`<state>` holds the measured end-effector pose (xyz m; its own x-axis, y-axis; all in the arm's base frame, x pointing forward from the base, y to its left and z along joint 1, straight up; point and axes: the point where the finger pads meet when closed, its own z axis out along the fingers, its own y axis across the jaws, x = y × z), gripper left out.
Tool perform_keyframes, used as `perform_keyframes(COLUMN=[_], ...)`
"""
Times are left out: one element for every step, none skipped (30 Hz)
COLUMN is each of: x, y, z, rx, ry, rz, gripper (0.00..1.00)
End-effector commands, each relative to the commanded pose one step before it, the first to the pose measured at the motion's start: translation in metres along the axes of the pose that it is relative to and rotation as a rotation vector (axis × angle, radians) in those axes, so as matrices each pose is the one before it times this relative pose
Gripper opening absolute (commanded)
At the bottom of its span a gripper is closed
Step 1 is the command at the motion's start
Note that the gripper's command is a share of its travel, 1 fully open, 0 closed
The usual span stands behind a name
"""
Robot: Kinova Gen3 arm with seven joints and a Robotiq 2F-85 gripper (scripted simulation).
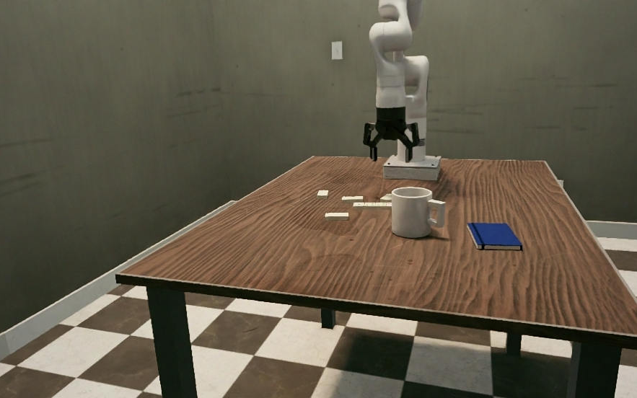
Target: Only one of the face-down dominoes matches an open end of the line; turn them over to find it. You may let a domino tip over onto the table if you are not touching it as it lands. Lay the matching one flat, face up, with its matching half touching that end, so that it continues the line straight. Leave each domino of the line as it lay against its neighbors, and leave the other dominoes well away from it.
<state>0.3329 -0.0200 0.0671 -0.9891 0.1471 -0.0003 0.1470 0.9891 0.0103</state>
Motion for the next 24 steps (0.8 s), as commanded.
perform_keyframes(x=[-0.00031,-0.00001,-0.00001,-0.00001,-0.00001,-0.00001,-0.00001,-0.00001,0.0,0.0,0.0,0.0,0.0,0.0,0.0,0.0,0.0,0.0,0.0,0.0,0.0,0.0,0.0,0.0], y=[0.00033,-0.00015,-0.00013,-0.00011,-0.00009,-0.00007,-0.00005,-0.00003,-0.00002,-0.00001,0.0,0.0,0.0,0.0,0.0,0.0,0.0,0.0,0.0,0.0,0.0,0.0,0.0,0.0], z=[-0.00009,0.0002,0.00017,0.00014,0.00011,0.00009,0.00006,0.00004,0.00003,0.00001,0.00001,0.0,0.0,0.0,0.0,0.0,0.0,0.0,0.0,0.0,0.0,0.0,0.0,0.0], rx=[0.00434,0.00047,0.0004,0.00033,0.00027,0.00021,0.00015,0.00011,0.00007,0.00004,0.00001,0.0,0.0,0.0,0.0,0.0,0.0,0.0,0.0,0.0,0.0,0.0,0.0,0.0], ry=[-0.00272,-0.0006,-0.00052,-0.00044,-0.00036,-0.00029,-0.00021,-0.00015,-0.00009,-0.00005,-0.00002,0.0,0.0,0.0,0.0,0.0,0.0,0.0,0.0,0.0,0.0,0.0,0.0,0.0], rz=[0.01623,0.01344,0.01141,0.00947,0.00764,0.00594,0.0044,0.00305,0.00191,0.00101,0.00038,0.00006,0.0,0.0,0.0,0.0,0.0,0.0,0.0,0.0,0.0,0.0,0.0,0.0], gripper=[1.0,1.0,1.0,1.0,1.0,1.0,1.0,1.0,1.0,1.0,1.0,1.0,0.5,0.5,0.5,0.5,0.5,0.5,0.5,0.5,0.5,0.5,0.5,0.5])
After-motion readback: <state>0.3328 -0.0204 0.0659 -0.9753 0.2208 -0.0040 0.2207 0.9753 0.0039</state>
